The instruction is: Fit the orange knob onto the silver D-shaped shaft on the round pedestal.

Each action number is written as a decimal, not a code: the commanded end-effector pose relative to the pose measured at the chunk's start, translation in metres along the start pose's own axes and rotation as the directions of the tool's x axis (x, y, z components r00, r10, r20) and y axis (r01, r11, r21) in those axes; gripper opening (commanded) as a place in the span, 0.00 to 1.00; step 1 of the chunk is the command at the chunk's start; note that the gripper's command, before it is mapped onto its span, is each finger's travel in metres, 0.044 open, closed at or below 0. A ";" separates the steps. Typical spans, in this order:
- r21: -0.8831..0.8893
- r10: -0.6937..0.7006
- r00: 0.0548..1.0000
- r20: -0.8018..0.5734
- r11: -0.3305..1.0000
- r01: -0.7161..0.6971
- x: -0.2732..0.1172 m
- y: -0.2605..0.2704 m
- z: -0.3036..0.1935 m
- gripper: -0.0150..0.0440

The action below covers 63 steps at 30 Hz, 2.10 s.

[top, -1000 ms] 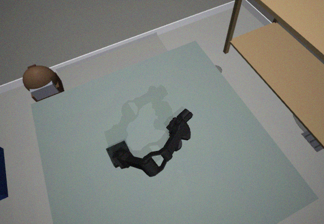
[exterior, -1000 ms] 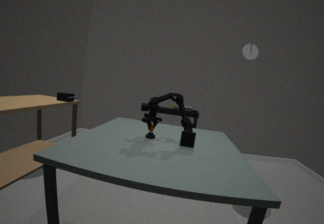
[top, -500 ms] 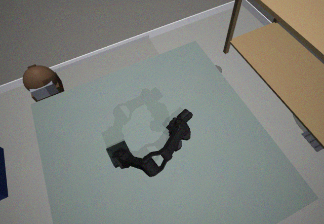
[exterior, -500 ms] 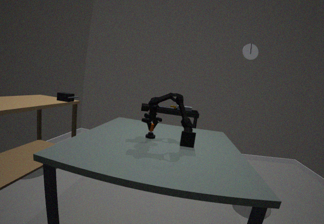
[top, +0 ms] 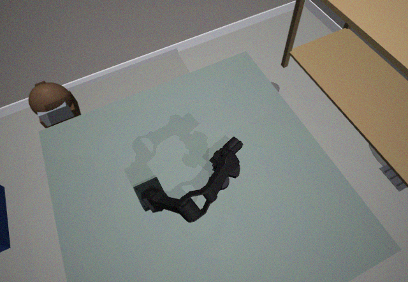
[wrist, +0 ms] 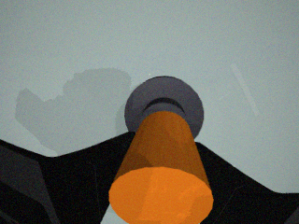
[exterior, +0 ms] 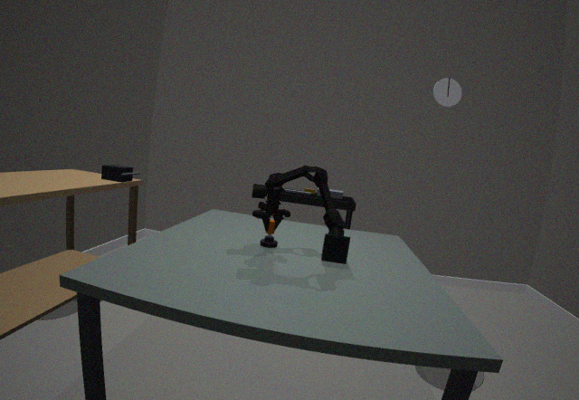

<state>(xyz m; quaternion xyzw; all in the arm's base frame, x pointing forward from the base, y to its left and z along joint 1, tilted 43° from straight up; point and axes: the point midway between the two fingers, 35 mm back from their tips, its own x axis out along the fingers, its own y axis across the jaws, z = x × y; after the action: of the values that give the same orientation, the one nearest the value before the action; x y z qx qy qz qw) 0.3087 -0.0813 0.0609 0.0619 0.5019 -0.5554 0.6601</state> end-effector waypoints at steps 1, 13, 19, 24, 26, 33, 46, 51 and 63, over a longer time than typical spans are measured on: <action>0.107 0.007 1.000 0.006 0.994 -0.007 -0.003 0.003 0.004 0.25; 0.107 0.007 1.000 0.006 0.994 -0.007 0.002 0.004 0.004 0.25; 0.107 0.007 1.000 0.006 0.994 -0.007 0.002 0.004 0.004 0.25; 0.107 0.007 1.000 0.006 0.994 -0.007 -0.001 0.003 0.003 0.25; 0.107 0.007 1.000 0.006 0.994 -0.007 -0.002 0.002 0.002 0.25; 0.302 0.007 1.000 0.006 0.953 -0.008 -0.002 0.001 0.000 0.25; 0.311 0.007 1.000 0.006 0.950 -0.008 0.003 0.000 -0.001 0.25; 0.311 0.007 1.000 0.006 0.950 -0.008 0.002 0.001 0.000 0.25; 0.311 0.007 1.000 0.006 0.950 -0.008 -0.001 0.002 0.001 0.25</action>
<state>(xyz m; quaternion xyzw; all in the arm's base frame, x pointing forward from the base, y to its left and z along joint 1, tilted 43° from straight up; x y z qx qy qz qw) 0.3081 -0.0815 0.0583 0.1629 0.4101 -0.6249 0.6440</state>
